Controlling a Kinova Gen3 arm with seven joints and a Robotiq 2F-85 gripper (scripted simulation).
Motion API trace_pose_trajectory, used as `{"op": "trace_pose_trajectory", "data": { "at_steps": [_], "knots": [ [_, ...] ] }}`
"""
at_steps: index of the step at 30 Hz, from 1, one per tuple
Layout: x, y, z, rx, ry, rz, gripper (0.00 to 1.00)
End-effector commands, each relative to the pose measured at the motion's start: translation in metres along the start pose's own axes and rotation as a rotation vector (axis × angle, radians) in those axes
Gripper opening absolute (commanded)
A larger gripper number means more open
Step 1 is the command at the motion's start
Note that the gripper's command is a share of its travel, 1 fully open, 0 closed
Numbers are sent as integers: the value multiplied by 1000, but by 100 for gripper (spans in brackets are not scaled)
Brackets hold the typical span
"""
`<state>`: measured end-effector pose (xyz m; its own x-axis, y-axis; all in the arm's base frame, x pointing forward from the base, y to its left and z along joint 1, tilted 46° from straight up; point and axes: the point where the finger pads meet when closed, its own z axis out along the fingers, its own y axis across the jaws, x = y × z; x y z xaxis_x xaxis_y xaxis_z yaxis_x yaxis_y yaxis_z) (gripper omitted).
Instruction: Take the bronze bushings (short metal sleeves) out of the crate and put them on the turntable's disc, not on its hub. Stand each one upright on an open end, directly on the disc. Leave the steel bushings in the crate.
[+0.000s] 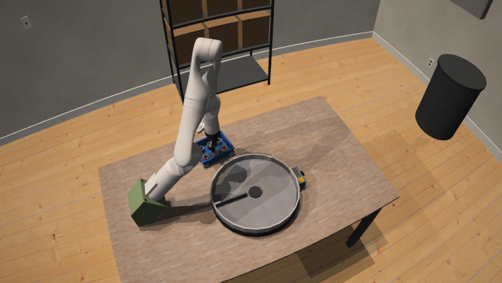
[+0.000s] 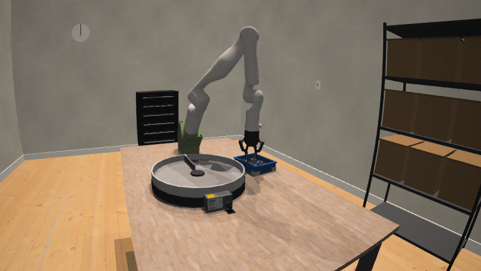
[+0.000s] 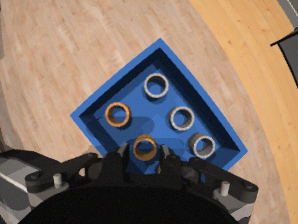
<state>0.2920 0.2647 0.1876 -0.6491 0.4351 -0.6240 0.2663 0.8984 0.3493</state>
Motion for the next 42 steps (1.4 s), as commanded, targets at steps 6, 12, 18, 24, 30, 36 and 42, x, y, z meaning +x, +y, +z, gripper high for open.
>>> {"op": "trace_pose_trajectory", "data": {
  "at_steps": [6,12,18,24,30,36,42],
  "knots": [
    [0,0,4,0,0,0,39],
    [0,0,15,0,0,0,39],
    [0,0,19,0,0,0,39],
    [0,0,19,0,0,0,39],
    [0,0,19,0,0,0,39],
    [0,0,19,0,0,0,39],
    [0,0,19,0,0,0,39]
  ]
}}
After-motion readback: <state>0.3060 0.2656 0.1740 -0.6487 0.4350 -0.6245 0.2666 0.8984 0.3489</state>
